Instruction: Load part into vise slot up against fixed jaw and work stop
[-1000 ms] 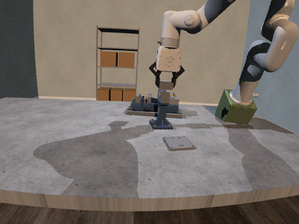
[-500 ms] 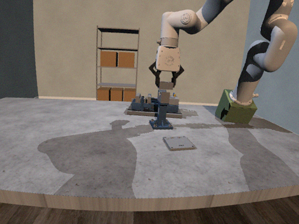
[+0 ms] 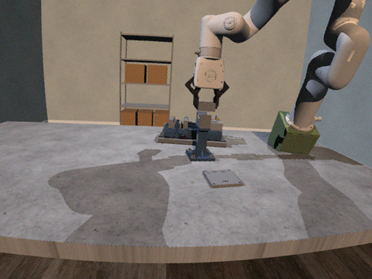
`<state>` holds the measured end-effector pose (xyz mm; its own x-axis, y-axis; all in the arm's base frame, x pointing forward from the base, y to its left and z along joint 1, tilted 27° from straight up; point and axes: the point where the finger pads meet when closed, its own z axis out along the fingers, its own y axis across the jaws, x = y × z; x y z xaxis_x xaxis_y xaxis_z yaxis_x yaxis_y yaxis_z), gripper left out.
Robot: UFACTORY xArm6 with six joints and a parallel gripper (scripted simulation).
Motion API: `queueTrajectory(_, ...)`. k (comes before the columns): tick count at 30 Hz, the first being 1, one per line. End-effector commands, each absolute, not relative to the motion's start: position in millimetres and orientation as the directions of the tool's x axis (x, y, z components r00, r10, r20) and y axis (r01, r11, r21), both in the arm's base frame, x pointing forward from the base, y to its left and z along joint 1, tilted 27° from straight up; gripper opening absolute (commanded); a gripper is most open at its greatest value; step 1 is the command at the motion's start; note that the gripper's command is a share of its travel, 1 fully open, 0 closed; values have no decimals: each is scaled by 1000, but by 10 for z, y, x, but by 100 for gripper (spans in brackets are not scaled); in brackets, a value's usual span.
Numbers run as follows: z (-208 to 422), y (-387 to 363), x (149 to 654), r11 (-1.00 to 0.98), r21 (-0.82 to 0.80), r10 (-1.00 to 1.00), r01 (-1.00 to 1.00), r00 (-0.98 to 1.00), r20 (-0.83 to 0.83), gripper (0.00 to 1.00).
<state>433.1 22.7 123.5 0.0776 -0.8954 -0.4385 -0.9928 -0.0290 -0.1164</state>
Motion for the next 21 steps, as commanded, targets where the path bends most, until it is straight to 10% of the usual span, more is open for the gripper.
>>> queueTrajectory(1,1249,221,4343,-28,-120,-896,-992,78,-438,0)
queueTrajectory(21,1270,211,4341,-28,-120,-896,-992,78,-438,0)
